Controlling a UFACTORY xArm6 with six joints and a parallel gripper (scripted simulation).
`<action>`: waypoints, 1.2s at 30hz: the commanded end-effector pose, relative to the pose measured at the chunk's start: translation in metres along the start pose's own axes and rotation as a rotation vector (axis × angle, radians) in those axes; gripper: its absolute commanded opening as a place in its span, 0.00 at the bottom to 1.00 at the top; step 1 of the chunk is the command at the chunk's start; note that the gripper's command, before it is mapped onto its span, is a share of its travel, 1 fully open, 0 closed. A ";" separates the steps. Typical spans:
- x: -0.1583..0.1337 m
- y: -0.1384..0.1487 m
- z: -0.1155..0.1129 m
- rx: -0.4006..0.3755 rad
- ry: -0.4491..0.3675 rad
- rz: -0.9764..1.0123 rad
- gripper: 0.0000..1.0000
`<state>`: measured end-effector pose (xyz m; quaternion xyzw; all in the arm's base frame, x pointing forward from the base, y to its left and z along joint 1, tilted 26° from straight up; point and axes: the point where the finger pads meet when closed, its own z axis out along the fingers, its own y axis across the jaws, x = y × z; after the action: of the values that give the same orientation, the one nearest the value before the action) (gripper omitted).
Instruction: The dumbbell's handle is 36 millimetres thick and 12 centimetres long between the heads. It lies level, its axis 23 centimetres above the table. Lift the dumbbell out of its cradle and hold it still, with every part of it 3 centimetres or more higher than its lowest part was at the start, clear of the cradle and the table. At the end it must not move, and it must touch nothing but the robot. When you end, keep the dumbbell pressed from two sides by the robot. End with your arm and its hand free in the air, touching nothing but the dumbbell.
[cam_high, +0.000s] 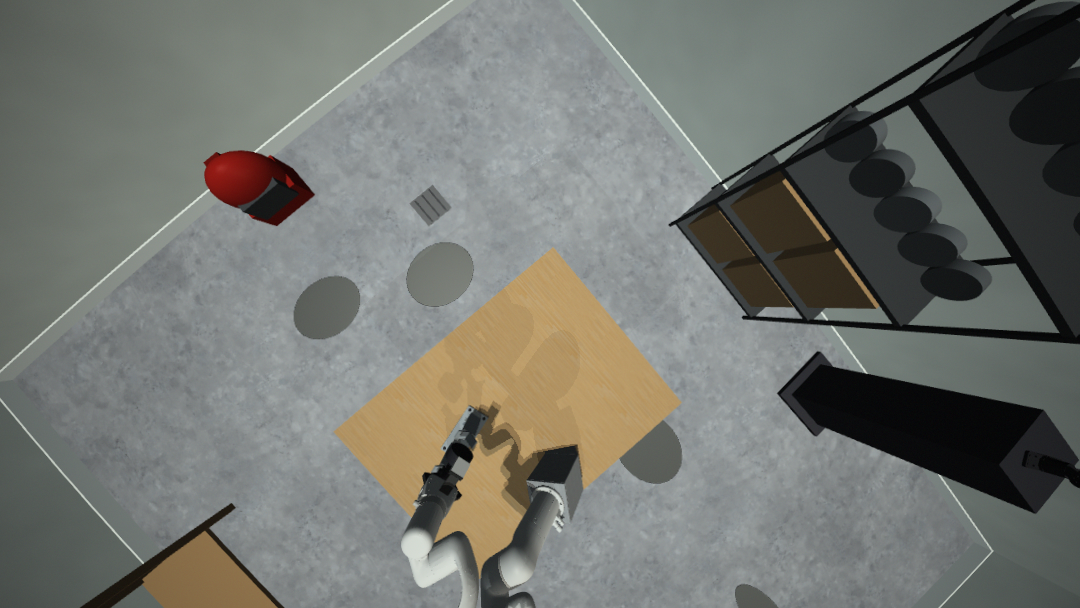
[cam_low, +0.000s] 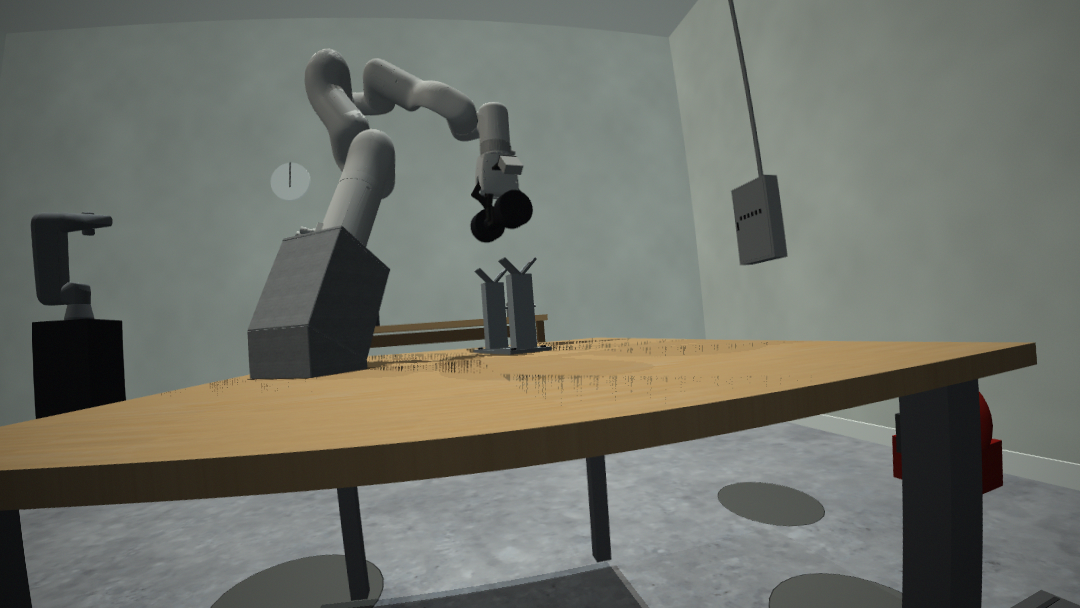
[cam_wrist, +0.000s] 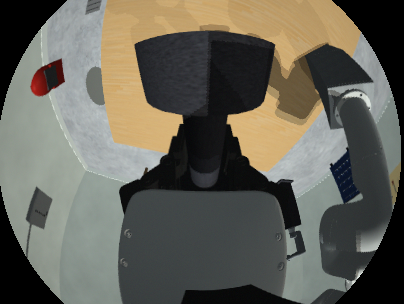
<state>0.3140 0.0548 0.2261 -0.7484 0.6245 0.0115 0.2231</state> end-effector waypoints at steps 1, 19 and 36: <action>0.000 0.000 -0.009 0.003 0.002 -0.001 0.00; 0.000 0.000 -0.014 0.003 0.004 0.000 0.00; 0.000 0.000 -0.014 0.003 0.004 0.000 0.00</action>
<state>0.3092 0.0501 0.2368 -0.7483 0.6250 0.0110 0.2218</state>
